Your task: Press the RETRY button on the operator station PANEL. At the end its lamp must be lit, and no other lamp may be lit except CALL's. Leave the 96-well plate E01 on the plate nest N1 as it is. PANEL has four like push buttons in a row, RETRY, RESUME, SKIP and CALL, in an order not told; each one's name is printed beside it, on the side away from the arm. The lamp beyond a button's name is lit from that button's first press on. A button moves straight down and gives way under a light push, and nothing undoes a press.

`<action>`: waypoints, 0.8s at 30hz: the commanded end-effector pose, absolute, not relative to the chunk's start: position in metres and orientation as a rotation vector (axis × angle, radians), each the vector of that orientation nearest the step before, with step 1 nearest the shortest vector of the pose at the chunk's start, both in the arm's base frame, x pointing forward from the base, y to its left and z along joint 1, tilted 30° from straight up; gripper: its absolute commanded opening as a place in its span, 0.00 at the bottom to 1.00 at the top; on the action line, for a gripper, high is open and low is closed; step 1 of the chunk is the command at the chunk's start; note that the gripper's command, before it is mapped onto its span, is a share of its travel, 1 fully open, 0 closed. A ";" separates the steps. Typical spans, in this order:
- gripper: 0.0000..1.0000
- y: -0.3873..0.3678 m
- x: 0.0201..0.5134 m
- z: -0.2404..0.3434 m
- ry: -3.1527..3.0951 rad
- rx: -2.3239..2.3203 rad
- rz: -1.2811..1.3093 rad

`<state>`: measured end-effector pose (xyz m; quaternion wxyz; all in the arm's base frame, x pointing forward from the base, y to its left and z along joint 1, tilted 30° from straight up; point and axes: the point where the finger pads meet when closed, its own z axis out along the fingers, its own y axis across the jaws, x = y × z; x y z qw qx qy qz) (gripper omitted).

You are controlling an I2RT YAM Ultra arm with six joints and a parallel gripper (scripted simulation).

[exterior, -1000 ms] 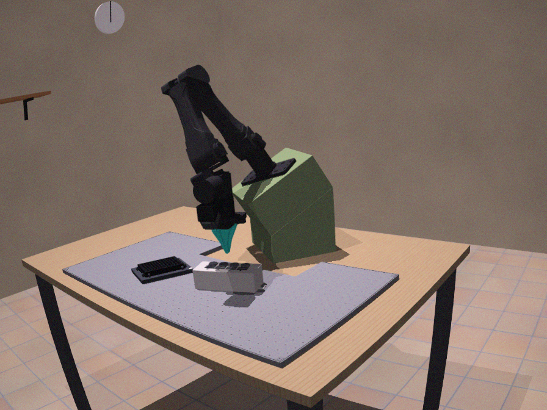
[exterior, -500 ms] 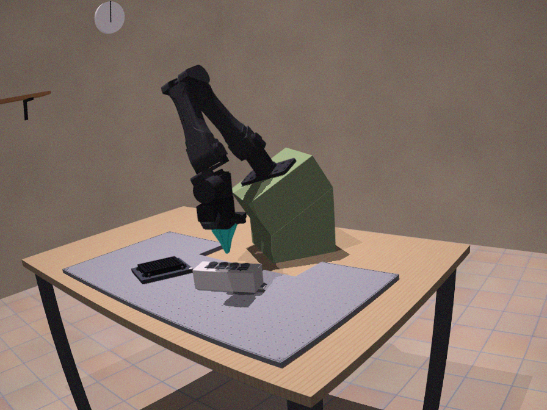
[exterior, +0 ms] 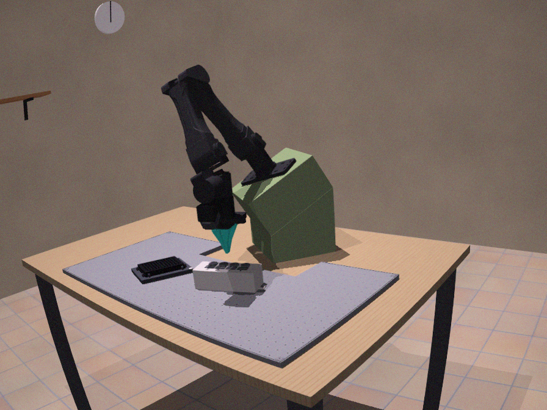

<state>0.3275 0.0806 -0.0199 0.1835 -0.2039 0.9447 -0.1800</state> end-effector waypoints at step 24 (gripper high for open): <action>0.00 0.137 0.298 0.013 2.642 -0.565 -0.496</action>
